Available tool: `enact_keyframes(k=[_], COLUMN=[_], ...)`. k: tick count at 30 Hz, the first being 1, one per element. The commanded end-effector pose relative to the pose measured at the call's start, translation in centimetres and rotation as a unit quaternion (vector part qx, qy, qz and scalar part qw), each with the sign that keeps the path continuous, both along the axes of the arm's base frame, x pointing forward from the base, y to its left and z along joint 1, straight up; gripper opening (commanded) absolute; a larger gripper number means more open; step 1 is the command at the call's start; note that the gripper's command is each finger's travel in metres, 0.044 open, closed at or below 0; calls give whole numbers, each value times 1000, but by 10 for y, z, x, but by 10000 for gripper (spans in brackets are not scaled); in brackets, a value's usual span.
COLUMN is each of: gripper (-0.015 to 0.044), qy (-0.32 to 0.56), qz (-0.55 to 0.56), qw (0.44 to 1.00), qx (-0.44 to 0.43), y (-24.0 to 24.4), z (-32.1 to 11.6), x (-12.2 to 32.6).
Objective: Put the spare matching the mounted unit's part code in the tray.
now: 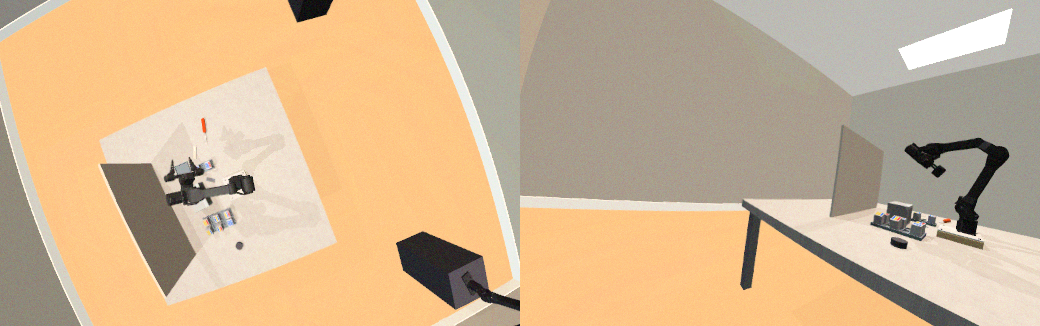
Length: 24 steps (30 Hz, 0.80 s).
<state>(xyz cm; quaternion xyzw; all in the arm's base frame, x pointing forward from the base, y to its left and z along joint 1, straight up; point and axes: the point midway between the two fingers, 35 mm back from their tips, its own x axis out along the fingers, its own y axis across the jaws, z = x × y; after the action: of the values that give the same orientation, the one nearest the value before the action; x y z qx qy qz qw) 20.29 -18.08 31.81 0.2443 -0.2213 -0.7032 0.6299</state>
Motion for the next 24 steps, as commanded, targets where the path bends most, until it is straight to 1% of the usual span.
enact_keyframes(k=[1,2,7,8,11,14,17,21,24], gripper=[426,440,440,440,440,440,440,440,440], qy=[0,0,9,35,181,326,441,510,557], qz=[0,0,5,21,119,229,339,427,496], qw=[1000,1000,1000,999,971,900,799,700,607], qx=[0,0,5,22,106,177,228,258,273], y=[0,0,0,1,11,31,60,90,116], z=[0,0,-1,-3,-19,-39,-60,-77,-89], x=[0,0,3,10,52,90,120,140,151])
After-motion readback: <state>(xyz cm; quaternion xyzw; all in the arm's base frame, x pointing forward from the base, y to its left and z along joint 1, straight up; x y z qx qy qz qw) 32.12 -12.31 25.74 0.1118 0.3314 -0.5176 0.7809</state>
